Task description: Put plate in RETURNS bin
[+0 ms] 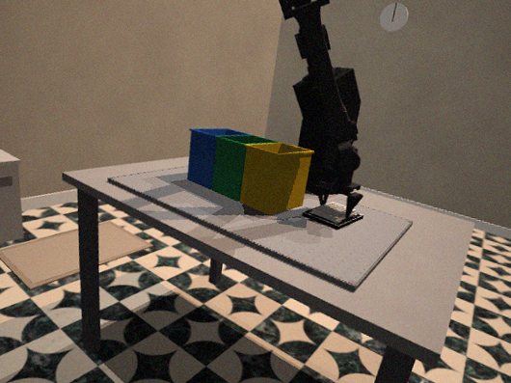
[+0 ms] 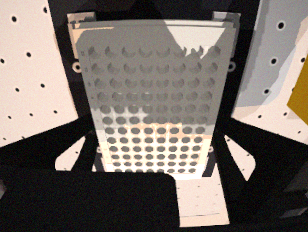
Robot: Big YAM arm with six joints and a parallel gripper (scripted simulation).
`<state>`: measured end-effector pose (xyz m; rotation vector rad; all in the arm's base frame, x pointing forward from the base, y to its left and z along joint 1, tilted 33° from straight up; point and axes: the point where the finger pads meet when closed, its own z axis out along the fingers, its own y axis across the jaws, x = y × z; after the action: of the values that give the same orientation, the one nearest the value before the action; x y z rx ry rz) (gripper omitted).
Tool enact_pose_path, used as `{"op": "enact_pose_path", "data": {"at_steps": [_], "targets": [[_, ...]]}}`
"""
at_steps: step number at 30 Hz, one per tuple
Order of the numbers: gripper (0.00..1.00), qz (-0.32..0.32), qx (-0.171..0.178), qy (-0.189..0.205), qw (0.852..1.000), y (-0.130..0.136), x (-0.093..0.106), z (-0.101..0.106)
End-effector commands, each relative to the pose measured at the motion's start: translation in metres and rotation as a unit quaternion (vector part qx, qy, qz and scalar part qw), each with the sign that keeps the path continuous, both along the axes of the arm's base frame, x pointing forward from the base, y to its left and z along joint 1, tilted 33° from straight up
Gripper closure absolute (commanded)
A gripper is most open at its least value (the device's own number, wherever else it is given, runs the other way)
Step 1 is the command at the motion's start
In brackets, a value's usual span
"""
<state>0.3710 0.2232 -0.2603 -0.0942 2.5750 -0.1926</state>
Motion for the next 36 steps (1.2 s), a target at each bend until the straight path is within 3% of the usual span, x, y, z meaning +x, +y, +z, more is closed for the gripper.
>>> {"op": "enact_pose_path", "data": {"at_steps": [1,27,36], "targets": [[1.0,0.001,-0.001,-0.001,1.0,-0.001,-0.001,0.002],[1.0,0.001,-0.001,-0.001,1.0,-0.001,-0.001,0.002],[1.0,0.004,-0.002,0.0,1.0,0.004,-0.015,0.02]]}}
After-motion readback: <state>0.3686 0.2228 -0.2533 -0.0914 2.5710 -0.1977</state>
